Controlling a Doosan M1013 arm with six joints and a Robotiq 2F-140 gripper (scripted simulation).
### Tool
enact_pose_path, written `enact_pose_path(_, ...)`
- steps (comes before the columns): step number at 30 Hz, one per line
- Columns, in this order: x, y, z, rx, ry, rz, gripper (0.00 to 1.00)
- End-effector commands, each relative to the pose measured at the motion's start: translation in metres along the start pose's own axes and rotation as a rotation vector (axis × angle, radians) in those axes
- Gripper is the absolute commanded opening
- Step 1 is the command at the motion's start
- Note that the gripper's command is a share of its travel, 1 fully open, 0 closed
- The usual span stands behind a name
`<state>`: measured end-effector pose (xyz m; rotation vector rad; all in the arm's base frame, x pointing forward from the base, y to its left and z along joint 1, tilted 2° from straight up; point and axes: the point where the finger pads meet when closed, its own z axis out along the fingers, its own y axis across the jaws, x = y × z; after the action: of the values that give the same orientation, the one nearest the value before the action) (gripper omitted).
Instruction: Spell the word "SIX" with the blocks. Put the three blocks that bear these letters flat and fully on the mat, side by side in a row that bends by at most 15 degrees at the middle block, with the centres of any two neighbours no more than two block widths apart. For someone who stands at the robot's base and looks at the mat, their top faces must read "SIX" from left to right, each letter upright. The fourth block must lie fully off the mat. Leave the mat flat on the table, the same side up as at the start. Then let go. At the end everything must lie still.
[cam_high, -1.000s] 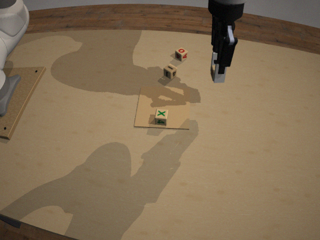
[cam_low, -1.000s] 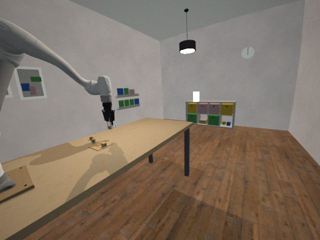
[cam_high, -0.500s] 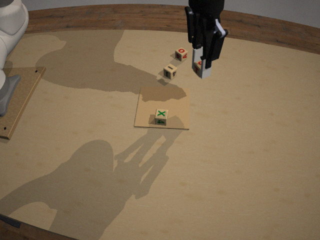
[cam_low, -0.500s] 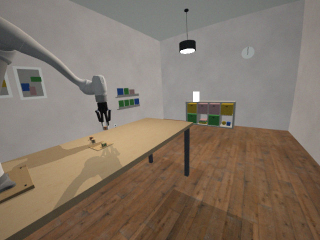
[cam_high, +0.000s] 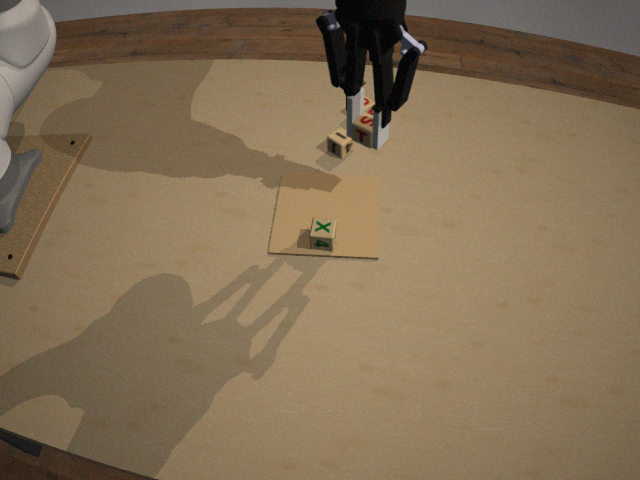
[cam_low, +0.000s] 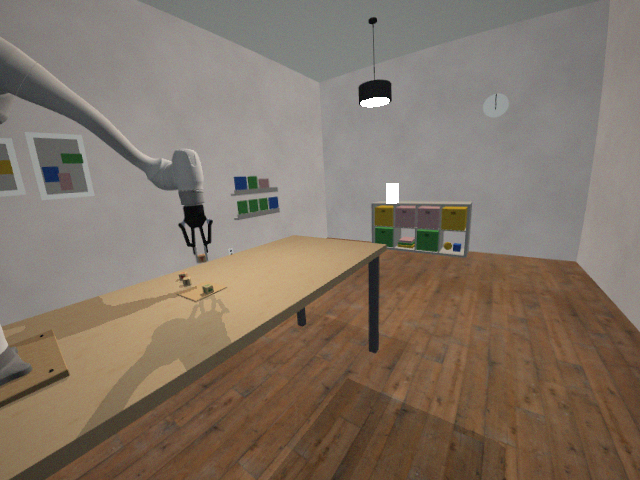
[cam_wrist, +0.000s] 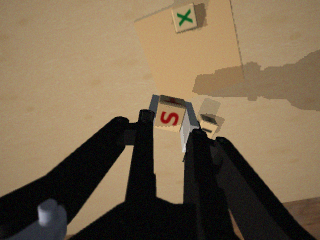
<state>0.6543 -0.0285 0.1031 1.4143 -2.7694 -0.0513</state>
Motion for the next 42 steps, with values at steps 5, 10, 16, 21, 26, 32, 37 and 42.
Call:
enact_pose_path(5,0.011,0.023,0.000,0.003,-0.003,-0.265,0.16)
enact_pose_path(10,0.017,0.038,0.000,0.003,-0.003,-0.423,0.16)
enact_pose_path(16,0.021,0.046,0.001,0.003,-0.002,-0.512,0.16)
enact_pose_path(21,0.021,0.046,0.001,0.003,-0.002,-0.518,0.16)
enact_pose_path(26,0.021,0.046,0.001,0.003,-0.002,-0.518,0.16)
enact_pose_path(32,0.021,0.046,0.001,0.003,-0.002,-0.518,0.16)
enact_pose_path(37,0.021,0.046,0.009,0.003,-0.003,-0.518,0.16)
enact_pose_path(42,0.021,0.046,0.027,0.003,-0.003,-0.518,0.16)
